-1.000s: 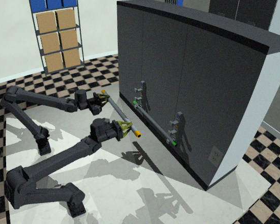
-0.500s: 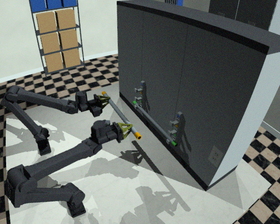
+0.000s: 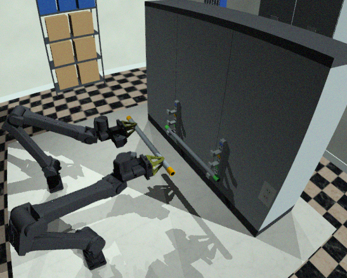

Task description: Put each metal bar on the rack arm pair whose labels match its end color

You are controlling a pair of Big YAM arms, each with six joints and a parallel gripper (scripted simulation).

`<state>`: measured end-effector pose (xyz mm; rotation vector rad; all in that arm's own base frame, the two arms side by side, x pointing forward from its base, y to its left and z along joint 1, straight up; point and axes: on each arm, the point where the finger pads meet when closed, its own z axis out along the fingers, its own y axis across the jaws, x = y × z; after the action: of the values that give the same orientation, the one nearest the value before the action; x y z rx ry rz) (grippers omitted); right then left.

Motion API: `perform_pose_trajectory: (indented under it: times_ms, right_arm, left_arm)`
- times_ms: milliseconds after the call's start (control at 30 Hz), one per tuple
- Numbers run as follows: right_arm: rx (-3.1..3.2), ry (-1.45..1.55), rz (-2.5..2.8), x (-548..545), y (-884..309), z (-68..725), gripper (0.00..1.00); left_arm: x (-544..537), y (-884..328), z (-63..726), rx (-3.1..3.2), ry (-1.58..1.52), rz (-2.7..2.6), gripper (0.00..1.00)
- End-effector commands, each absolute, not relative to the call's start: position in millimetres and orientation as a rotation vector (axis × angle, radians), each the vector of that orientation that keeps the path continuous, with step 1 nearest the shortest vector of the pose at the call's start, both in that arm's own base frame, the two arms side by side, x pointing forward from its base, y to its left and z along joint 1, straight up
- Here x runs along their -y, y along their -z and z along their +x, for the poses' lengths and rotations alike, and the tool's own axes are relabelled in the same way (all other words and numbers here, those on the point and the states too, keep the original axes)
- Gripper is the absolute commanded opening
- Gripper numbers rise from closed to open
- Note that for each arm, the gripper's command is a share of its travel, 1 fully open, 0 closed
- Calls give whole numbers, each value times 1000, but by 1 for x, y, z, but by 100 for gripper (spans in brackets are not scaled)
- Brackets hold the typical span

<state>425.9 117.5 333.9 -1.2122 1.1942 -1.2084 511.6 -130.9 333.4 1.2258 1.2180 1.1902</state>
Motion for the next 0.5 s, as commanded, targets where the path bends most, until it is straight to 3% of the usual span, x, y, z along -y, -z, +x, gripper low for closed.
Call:
perform_pose_trajectory:
  times_ms: [0,467]
  right_arm:
    - [-1169,1229,-1155,-114,-351,429,0]
    - [-1169,1229,-1155,-115,-335,429,0]
  left_arm:
    - [126,-348,517,-1199,-1205,1164,0]
    - [125,-332,517,-1199,-1205,1164,0]
